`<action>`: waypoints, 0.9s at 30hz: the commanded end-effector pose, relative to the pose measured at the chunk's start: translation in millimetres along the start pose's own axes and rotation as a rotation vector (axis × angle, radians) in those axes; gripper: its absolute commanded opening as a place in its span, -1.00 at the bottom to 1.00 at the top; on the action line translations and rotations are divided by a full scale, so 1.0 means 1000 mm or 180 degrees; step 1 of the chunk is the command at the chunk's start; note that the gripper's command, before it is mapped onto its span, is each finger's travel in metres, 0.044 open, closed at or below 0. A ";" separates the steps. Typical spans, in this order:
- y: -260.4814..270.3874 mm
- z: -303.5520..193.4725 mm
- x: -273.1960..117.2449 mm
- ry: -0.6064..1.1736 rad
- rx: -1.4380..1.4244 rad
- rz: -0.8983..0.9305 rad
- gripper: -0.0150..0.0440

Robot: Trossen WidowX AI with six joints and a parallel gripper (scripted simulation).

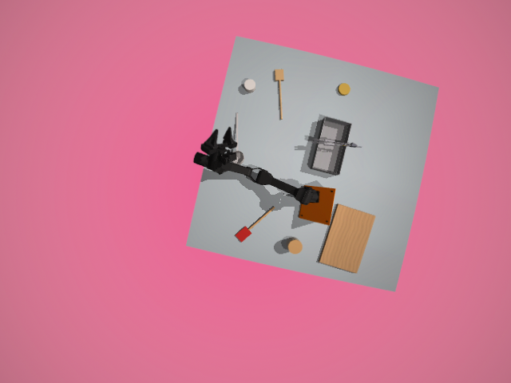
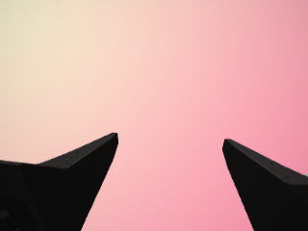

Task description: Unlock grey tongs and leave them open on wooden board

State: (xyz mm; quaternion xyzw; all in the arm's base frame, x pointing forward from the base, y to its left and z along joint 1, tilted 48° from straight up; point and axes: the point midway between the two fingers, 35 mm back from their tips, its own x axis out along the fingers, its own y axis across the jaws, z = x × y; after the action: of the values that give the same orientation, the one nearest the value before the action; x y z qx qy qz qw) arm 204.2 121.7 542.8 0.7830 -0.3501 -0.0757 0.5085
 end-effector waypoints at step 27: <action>0.082 0.242 0.105 -0.0228 0.0338 -0.1034 1.00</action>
State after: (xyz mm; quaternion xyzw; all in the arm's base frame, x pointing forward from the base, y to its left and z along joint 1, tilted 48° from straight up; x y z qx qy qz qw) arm 122.8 -121.9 536.8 0.8474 -0.2648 -0.1505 0.4349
